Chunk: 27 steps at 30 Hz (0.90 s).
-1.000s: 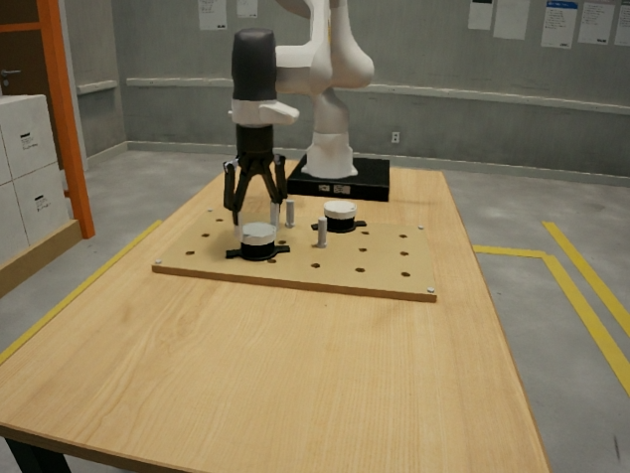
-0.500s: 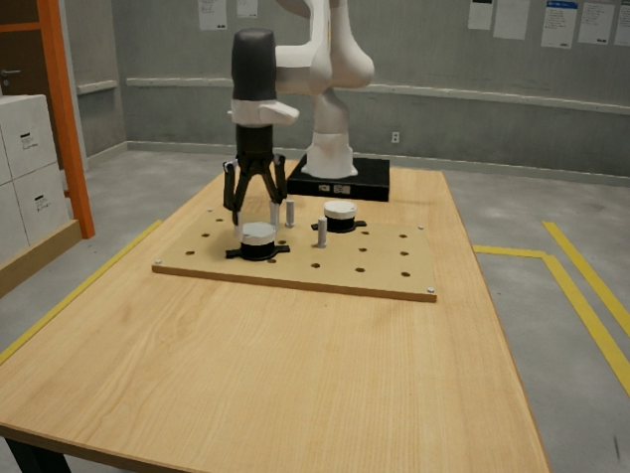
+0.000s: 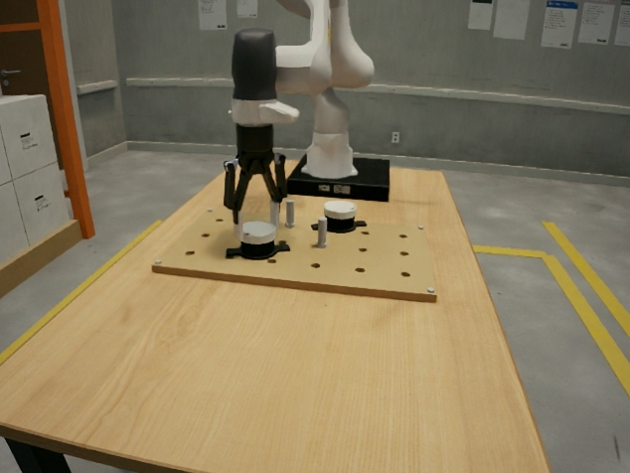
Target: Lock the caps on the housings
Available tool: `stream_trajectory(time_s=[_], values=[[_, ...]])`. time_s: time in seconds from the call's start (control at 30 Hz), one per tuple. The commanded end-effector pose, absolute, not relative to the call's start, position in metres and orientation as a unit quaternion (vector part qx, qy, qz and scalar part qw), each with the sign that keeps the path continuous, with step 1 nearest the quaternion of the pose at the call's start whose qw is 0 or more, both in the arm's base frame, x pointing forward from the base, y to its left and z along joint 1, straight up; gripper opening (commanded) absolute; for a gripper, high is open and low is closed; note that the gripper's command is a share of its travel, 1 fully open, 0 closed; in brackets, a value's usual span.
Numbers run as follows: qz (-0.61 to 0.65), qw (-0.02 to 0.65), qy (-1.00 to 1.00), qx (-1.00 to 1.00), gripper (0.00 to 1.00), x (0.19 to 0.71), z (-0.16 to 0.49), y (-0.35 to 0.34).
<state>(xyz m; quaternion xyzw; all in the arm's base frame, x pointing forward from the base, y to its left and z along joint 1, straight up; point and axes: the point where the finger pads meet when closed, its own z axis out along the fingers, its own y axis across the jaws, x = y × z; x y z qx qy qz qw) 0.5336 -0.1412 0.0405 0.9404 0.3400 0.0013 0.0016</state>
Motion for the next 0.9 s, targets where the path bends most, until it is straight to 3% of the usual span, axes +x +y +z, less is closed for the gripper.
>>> stream_trajectory(time_s=[0.0,0.87], values=[[0.0,-0.001,0.34,0.94,0.1,0.5284,0.0385,-0.1419],[0.0,-0.001,0.341,0.94,0.1,0.5192,0.0385,-0.1407]])
